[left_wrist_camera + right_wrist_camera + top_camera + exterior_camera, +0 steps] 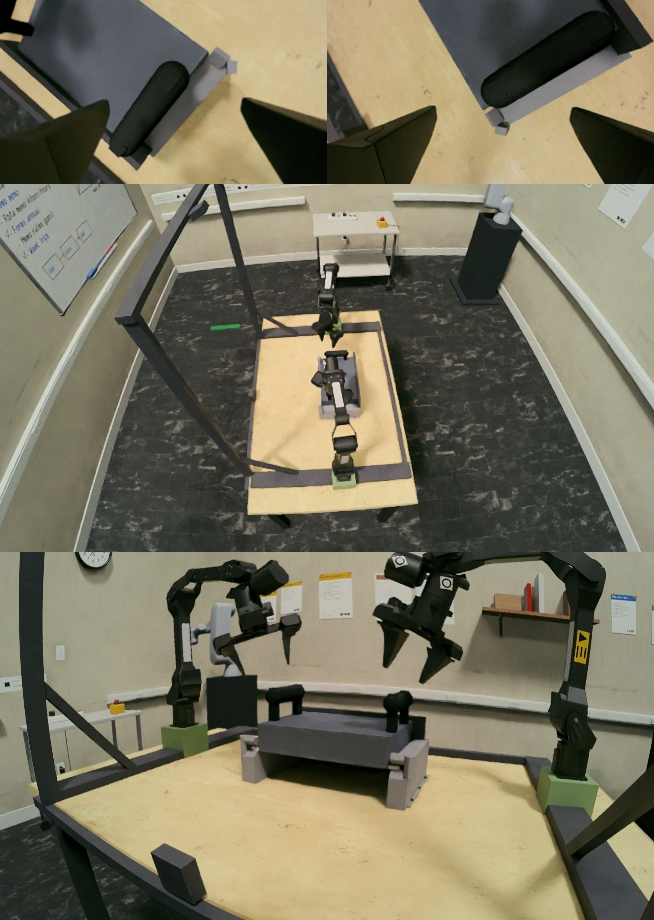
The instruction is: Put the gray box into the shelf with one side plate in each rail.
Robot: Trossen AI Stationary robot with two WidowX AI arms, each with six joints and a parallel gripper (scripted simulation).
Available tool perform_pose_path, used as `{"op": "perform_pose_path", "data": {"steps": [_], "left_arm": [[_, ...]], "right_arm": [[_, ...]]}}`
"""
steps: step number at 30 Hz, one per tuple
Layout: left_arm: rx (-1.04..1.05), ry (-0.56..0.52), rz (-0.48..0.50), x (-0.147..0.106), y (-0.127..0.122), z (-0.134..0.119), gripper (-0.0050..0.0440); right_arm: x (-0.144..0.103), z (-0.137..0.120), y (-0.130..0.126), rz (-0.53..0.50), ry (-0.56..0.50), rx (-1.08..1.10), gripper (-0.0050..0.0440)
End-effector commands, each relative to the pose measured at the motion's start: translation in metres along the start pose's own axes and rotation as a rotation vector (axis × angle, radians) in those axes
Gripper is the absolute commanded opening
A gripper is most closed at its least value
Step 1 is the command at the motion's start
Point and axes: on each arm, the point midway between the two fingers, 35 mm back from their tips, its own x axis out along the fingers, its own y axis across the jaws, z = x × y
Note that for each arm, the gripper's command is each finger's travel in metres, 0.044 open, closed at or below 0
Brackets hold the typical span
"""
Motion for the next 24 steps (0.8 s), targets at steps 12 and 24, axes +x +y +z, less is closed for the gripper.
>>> {"op": "perform_pose_path", "data": {"steps": [12,24], "left_arm": [[-0.45,-0.027,-0.028,-0.018,-0.016,0.031,0.044],[-0.692,-0.032,-0.054,-0.024,-0.026,0.043,0.044]], "right_arm": [[-0.019,-0.011,0.029,0.013,0.022,-0.628,0.044],[-0.023,-0.016,0.037,0.014,0.034,-0.856,0.044]]}}
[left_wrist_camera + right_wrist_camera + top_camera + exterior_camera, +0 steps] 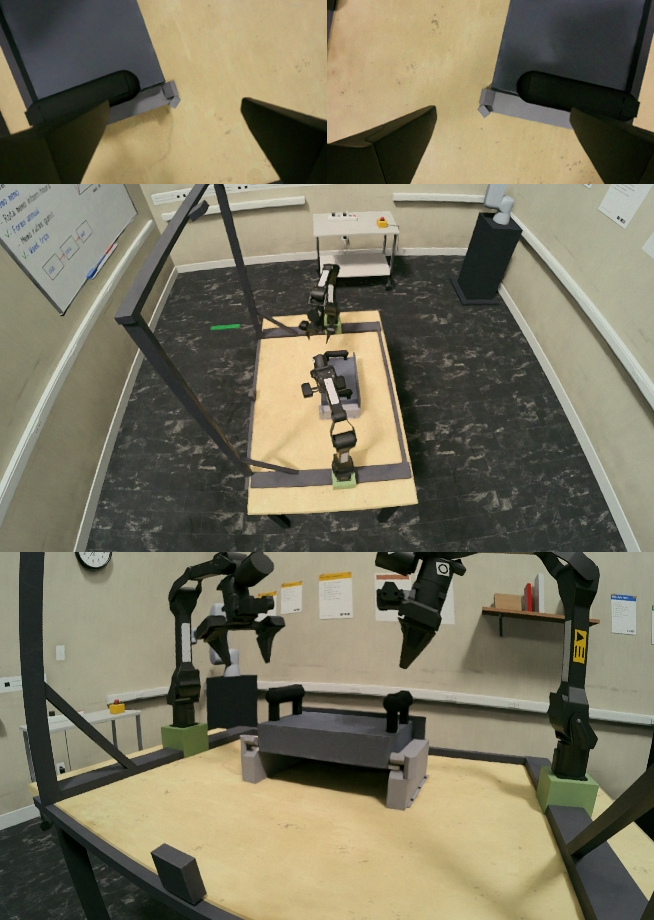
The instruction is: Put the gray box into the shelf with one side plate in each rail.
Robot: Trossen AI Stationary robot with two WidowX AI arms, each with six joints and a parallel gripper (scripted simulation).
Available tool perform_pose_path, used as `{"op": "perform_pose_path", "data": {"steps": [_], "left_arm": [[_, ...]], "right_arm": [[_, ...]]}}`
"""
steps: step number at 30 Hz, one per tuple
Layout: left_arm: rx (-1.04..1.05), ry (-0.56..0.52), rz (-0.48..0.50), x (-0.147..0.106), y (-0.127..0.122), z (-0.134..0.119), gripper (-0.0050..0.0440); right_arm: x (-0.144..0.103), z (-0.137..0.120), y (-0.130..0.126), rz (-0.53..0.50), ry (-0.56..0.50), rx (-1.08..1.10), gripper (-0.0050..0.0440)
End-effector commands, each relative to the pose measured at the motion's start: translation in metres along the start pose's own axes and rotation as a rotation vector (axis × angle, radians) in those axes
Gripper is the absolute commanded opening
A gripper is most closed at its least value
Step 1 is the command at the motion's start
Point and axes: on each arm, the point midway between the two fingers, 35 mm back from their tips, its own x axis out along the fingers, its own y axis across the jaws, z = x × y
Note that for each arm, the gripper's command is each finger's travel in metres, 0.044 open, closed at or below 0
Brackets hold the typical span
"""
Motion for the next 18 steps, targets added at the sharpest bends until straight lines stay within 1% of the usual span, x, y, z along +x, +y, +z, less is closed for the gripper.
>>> {"op": "perform_pose_path", "data": {"steps": [1,18], "left_arm": [[-0.079,-0.027,-0.001,-0.0081,-0.0019,0.0076,0.044],[-0.08,-0.027,0.0,-0.0082,-0.001,0.0049,0.044]], "right_arm": [[-0.0123,0.0068,0.0009,-0.003,-0.035,-0.049,0.044],[-0.0102,0.0041,-0.0001,-0.002,-0.028,-0.041,0.044]]}}
